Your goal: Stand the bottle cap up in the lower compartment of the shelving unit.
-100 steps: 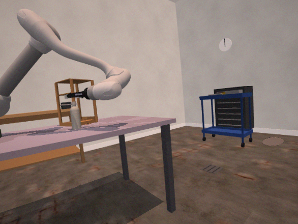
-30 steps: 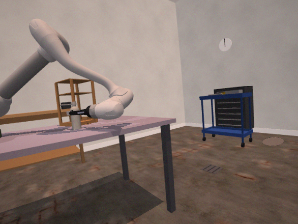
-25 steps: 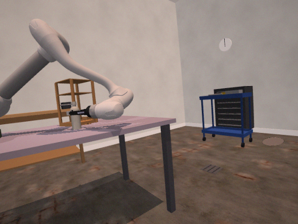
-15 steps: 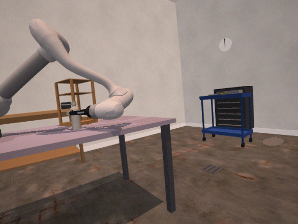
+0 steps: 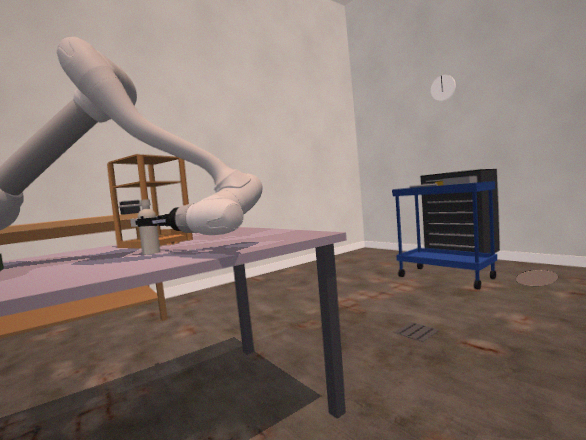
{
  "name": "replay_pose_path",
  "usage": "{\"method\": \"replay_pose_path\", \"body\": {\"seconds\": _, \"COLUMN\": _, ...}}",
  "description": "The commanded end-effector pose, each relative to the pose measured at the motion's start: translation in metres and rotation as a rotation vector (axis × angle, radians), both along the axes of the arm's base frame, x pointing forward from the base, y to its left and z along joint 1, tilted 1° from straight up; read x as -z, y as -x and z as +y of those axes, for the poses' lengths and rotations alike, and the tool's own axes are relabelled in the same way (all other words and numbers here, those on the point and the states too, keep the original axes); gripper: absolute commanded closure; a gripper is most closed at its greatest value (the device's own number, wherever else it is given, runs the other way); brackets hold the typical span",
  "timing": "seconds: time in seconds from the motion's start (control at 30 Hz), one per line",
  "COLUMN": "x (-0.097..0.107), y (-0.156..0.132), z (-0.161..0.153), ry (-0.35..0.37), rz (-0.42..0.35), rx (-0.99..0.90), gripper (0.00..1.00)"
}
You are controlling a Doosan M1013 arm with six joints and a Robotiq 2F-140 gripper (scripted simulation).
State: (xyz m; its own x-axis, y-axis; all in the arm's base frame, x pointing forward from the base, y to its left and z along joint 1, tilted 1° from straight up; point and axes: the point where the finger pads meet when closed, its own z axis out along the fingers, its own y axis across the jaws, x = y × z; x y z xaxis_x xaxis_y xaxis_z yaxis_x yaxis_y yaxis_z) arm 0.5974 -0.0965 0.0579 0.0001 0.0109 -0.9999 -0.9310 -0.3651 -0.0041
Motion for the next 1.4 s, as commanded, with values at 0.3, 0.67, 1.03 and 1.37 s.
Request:
{"method": "replay_pose_path", "body": {"seconds": 0.3, "x": -0.0002, "y": 0.0000, "z": 0.0000, "ry": 0.000, "rz": 0.000, "rx": 0.000, "gripper": 1.00}}
{"method": "replay_pose_path", "body": {"seconds": 0.67, "x": -0.0002, "y": 0.0000, "z": 0.0000, "ry": 0.000, "rz": 0.000, "rx": 0.000, "gripper": 1.00}}
{"method": "replay_pose_path", "body": {"seconds": 1.03, "x": -0.0002, "y": 0.0000, "z": 0.0000, "ry": 0.000, "rz": 0.000, "rx": 0.000, "gripper": 1.00}}
{"method": "replay_pose_path", "body": {"seconds": 1.37, "x": -0.0002, "y": 0.0000, "z": 0.0000, "ry": 0.000, "rz": 0.000, "rx": 0.000, "gripper": 1.00}}
